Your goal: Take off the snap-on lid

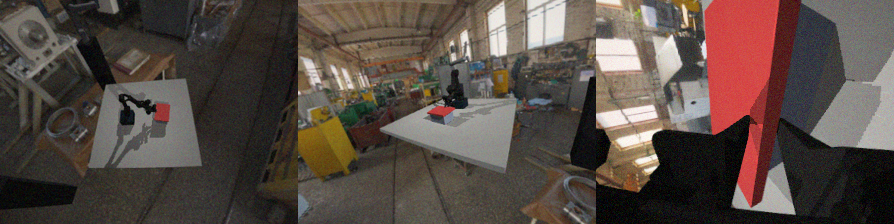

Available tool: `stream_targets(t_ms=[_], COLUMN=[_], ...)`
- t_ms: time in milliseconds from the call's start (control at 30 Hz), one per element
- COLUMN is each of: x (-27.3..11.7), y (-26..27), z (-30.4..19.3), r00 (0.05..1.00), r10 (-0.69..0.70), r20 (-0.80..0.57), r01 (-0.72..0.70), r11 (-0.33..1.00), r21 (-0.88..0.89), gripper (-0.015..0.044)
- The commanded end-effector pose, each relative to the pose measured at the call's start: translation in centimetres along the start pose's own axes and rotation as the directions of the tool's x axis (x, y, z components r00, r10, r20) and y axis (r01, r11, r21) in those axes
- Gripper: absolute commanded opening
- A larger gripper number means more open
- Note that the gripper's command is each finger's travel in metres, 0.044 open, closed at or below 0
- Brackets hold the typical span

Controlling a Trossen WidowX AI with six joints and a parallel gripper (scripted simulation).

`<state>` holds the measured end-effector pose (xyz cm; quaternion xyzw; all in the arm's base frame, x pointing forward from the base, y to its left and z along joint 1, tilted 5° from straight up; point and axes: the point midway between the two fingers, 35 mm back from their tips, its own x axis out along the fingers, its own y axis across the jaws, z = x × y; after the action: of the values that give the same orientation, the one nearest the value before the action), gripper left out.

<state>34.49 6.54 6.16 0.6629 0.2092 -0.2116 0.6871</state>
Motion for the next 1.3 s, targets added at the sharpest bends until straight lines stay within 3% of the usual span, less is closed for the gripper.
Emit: stream_targets(t_ms=[0, 1267], x=[-0.13, 0.18], y=[0.18, 0.25], z=[-0.01, -0.01], r00=[1.000, 1.000], r10=[0.002, 0.000], r20=[0.001, 0.000], r01=[-0.002, 0.000], r11=[1.000, 1.000], r21=[0.004, 0.000], gripper=[0.0000, 0.0000])
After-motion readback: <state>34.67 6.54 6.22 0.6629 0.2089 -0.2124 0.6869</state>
